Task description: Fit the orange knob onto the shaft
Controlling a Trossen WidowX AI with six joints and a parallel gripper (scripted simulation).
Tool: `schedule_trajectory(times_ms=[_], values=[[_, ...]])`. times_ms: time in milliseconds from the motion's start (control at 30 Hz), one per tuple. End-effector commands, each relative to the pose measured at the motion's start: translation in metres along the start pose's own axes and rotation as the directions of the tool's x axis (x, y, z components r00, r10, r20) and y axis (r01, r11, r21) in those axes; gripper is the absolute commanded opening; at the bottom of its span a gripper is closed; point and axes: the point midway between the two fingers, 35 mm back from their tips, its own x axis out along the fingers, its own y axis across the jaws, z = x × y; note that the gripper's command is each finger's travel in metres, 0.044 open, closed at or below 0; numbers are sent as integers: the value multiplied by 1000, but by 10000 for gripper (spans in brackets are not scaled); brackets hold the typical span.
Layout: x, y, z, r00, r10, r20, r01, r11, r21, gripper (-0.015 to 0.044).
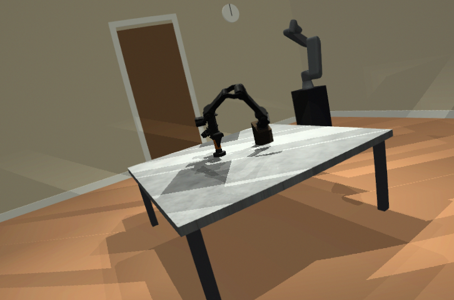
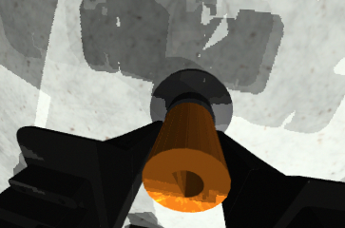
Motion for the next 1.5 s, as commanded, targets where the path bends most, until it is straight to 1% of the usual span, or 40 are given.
schedule_trajectory(times_ms=[0, 167, 400, 967, 1233, 1300, 1400, 1467], values=[[4, -2, -1, 1000, -2, 1, 2, 1000, 13, 0], [6, -2, -1, 1000, -2, 1, 2, 1000, -22, 0], [4, 0, 0, 1000, 2, 0, -2, 1000, -4, 0], [4, 0, 0, 1000, 2, 0, -2, 1000, -4, 440], [1, 0, 0, 1000, 1, 1, -1, 1000, -4, 440], [-23, -2, 3, 1000, -2, 1, 2, 1000, -4, 440], [-79, -2, 1, 1000, -3, 1, 3, 1000, -5, 440], [-92, -1, 0, 1000, -2, 0, 2, 1000, -5, 440]])
